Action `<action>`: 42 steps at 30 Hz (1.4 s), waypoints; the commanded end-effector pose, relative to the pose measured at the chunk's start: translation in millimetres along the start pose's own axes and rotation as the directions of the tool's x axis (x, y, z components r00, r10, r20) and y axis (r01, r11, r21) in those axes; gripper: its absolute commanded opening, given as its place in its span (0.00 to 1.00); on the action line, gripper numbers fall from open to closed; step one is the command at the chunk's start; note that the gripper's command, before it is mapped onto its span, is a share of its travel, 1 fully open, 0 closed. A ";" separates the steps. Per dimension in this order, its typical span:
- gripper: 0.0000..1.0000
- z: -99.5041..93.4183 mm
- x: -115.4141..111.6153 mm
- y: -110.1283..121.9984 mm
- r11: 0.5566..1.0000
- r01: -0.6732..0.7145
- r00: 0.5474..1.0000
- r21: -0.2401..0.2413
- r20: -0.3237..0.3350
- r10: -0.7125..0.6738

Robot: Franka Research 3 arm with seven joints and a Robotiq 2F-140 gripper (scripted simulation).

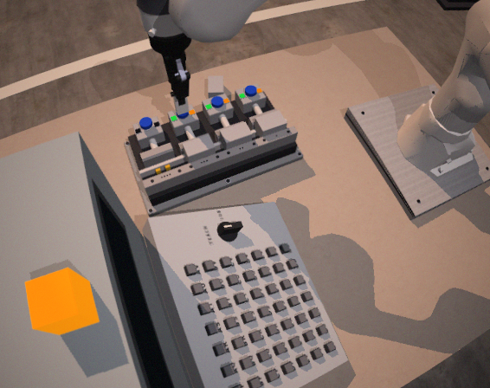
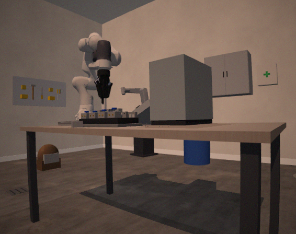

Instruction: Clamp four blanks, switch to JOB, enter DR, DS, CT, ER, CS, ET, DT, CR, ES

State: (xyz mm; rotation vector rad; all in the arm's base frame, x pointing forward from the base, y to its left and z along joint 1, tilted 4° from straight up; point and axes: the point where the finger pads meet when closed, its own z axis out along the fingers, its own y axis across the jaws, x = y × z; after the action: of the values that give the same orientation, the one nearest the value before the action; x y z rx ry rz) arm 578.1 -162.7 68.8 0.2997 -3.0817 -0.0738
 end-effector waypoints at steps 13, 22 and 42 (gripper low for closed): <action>0.00 9.7 -0.3 0.7 1.000 0.004 1.000 -0.002 0.001 -0.004; 0.00 9.9 -0.3 0.7 1.000 0.004 1.000 -0.002 0.001 -0.004; 0.00 1.5 -0.2 0.7 1.000 0.004 1.000 -0.002 0.001 -0.004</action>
State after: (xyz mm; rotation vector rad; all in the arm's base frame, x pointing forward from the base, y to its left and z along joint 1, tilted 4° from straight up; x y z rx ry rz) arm 577.9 -162.5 65.2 0.2997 -3.0815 -0.0740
